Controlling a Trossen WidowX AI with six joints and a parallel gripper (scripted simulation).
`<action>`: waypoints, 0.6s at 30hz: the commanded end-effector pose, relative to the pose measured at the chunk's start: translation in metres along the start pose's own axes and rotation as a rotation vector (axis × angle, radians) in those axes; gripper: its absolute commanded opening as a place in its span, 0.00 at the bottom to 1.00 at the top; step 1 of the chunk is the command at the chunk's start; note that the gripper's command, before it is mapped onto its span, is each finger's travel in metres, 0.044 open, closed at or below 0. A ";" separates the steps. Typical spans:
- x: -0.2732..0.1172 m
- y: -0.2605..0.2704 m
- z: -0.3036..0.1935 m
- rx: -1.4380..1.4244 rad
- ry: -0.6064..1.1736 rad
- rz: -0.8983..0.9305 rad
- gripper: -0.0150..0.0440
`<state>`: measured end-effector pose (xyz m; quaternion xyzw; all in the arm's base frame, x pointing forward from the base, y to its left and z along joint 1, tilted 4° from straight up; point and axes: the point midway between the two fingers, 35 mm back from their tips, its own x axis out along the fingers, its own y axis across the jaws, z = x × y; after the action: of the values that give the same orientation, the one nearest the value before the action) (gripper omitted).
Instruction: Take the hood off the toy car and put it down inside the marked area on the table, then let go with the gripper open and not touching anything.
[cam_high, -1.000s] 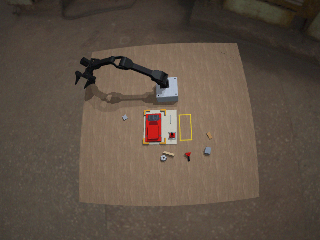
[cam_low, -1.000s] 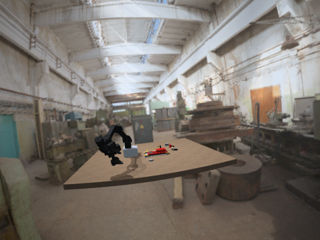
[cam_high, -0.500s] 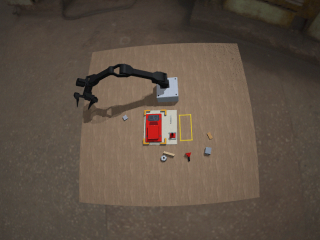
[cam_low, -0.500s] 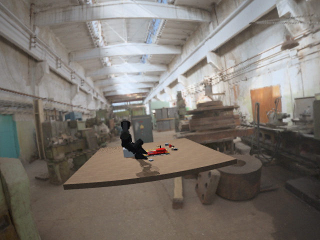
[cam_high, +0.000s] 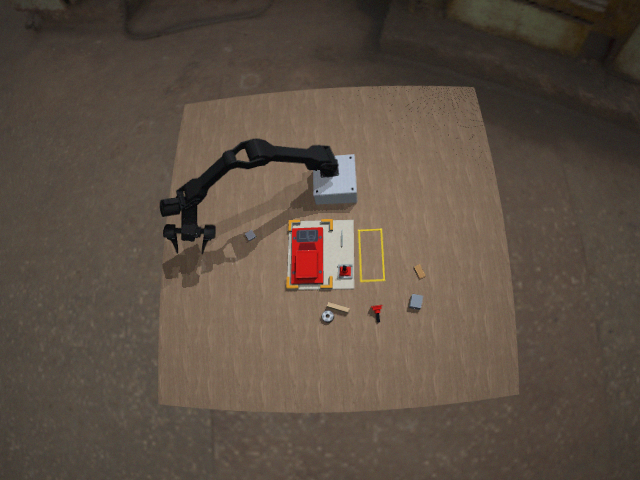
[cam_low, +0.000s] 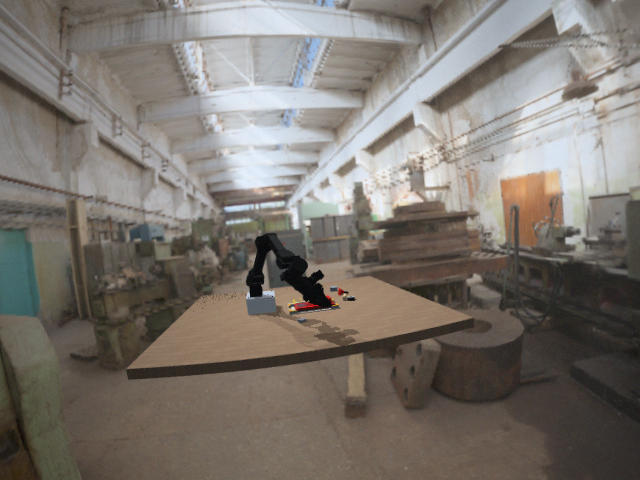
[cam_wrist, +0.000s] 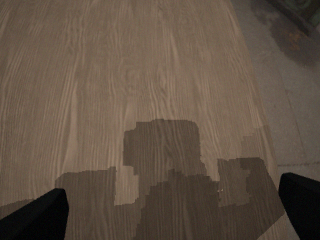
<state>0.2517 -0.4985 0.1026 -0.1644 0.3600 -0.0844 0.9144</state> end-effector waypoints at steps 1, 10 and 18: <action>0.016 0.038 0.030 0.067 0.056 0.078 1.00; 0.036 0.124 0.082 0.164 0.200 0.213 1.00; 0.034 0.207 0.115 0.213 0.361 0.294 1.00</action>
<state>0.3569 -0.3249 0.0868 -0.0135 0.4947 -0.0186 0.8688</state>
